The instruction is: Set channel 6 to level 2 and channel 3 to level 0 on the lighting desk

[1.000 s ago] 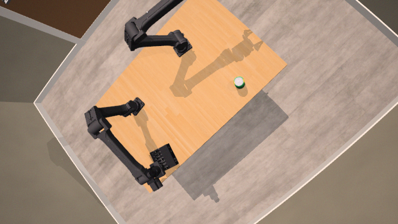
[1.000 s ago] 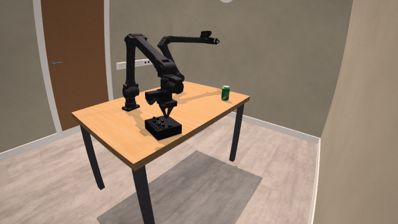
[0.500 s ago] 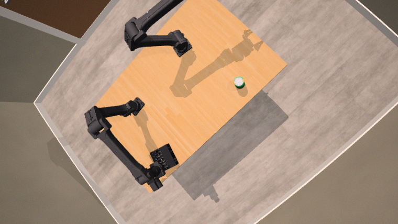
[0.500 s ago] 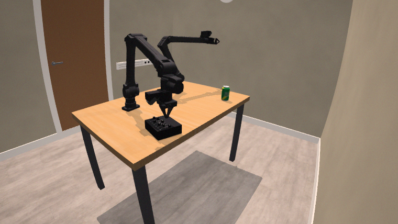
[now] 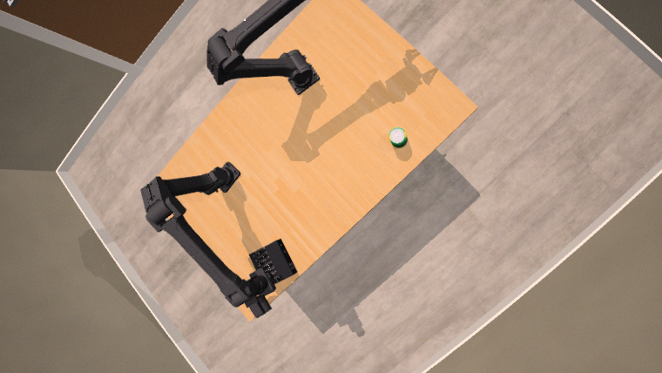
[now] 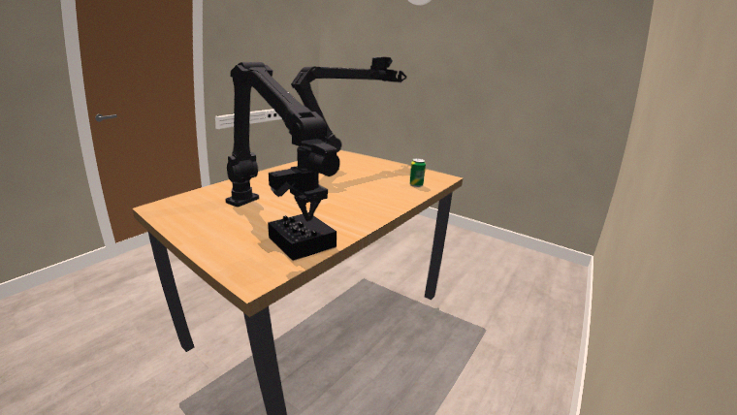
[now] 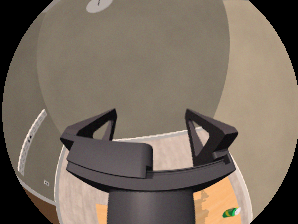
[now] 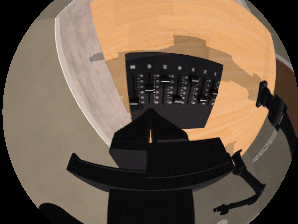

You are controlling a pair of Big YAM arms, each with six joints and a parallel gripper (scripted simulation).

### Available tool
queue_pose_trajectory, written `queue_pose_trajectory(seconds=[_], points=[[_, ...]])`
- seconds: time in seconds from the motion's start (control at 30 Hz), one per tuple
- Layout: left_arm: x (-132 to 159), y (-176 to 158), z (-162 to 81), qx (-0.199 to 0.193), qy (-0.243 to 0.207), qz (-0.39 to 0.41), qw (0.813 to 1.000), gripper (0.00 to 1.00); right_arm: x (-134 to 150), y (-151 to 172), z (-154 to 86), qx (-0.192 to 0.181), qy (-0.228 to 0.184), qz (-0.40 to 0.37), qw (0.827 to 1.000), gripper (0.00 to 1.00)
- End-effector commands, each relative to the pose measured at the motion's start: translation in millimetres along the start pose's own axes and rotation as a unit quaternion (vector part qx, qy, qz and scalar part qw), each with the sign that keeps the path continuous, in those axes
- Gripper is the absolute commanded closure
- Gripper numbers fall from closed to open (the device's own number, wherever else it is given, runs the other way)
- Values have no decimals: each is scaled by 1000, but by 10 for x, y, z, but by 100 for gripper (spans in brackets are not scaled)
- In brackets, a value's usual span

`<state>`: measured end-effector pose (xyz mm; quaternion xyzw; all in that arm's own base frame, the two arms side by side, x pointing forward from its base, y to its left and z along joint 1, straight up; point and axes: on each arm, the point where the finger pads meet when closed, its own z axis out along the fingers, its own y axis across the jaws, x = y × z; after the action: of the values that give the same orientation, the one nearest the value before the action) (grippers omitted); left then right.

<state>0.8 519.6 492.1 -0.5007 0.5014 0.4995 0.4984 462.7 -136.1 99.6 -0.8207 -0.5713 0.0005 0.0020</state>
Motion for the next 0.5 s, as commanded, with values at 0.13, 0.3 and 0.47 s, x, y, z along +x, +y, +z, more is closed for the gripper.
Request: queue_pose_trajectory(seconds=[0.13, 0.3, 0.47], points=[[-118, 27, -30, -1, -19, -4, 1000, 0, -38, 61, 55, -5, -1, 11, 1000, 100], [-118, 27, -30, -1, -19, -4, 1000, 0, -37, 72, 18, -14, -1, 11, 1000, 100], [-118, 27, -30, -1, -19, -4, 1000, 0, -38, 68, 112, -7, -1, 11, 1000, 100]])
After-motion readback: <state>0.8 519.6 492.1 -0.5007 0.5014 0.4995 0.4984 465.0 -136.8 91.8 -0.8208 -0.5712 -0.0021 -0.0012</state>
